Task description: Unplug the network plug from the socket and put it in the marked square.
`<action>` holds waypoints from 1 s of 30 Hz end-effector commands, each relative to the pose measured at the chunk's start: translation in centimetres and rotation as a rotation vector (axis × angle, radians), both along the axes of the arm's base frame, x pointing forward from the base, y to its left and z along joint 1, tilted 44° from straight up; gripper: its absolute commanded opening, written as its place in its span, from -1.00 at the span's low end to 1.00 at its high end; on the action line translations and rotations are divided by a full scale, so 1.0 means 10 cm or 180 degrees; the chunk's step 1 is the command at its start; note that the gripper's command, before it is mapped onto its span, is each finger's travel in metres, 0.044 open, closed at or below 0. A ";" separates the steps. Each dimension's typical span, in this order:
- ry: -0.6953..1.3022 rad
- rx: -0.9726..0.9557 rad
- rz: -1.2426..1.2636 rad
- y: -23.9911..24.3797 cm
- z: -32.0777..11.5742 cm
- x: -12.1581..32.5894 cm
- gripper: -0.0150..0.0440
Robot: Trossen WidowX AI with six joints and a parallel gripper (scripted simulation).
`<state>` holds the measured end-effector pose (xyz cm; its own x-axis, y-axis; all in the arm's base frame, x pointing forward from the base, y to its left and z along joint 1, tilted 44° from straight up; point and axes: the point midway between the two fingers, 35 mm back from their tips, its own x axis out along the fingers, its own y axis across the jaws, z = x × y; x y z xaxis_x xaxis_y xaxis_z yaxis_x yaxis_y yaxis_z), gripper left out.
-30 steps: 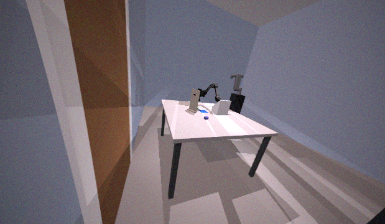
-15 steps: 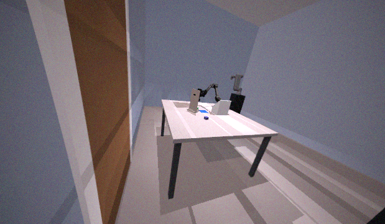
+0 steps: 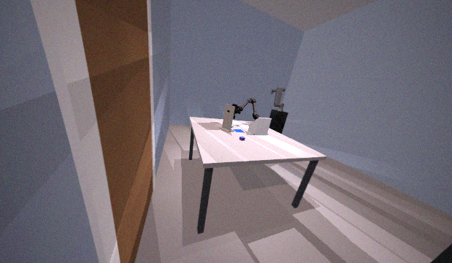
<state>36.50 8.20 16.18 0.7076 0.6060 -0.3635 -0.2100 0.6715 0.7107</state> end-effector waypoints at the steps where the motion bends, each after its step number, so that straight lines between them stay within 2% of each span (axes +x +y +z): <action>1: -0.0008 -0.0004 -0.0006 -0.02 0.00 -0.03 -0.49; 30: -0.0006 -0.0007 -0.0006 -0.12 0.05 -0.17 -0.49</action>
<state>35.11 7.04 16.76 0.7136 0.5995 -0.3625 -0.2078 0.6752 0.7077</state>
